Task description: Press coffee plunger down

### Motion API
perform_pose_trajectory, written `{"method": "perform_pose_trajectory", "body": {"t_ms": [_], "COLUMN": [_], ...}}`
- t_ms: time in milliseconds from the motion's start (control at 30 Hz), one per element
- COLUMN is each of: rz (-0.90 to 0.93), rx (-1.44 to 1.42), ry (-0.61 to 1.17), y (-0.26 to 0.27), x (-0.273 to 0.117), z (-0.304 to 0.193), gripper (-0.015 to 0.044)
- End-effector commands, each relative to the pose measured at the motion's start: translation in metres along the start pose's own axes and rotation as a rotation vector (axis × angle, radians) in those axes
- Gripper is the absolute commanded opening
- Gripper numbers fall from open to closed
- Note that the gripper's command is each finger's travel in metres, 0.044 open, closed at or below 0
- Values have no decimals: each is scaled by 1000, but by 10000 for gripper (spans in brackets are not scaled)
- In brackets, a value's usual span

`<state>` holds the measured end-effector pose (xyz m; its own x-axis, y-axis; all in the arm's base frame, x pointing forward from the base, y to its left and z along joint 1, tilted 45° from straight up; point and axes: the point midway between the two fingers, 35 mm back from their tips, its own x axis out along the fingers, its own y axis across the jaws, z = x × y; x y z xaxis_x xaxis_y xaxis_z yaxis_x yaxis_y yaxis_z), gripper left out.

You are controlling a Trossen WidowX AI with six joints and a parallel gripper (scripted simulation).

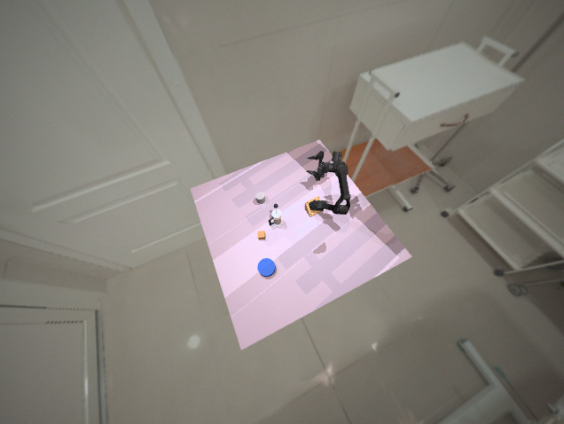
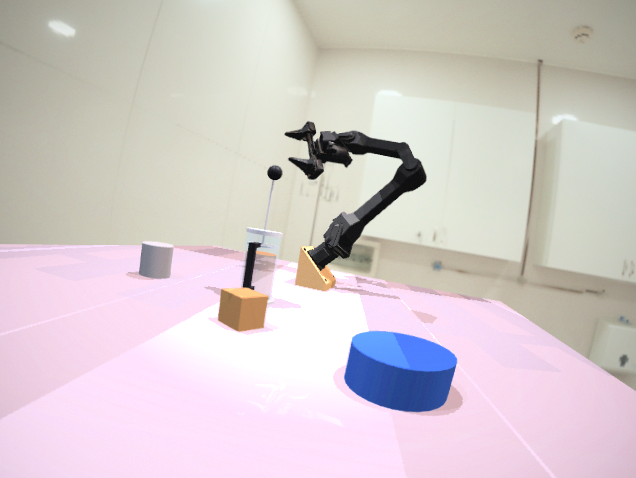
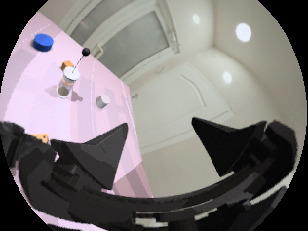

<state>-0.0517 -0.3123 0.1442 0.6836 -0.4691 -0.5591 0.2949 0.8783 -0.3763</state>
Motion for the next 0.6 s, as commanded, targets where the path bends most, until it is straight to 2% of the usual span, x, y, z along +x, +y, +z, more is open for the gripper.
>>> {"method": "perform_pose_trajectory", "body": {"t_ms": [0, 267, 567], "rz": [147, 404, 704], "rx": [196, 502, 818], "ry": [-91, -131, -32], "y": [13, 53, 118], "x": [46, 95, 126], "z": [56, 131, 205], "gripper": [440, 440, 440]}}
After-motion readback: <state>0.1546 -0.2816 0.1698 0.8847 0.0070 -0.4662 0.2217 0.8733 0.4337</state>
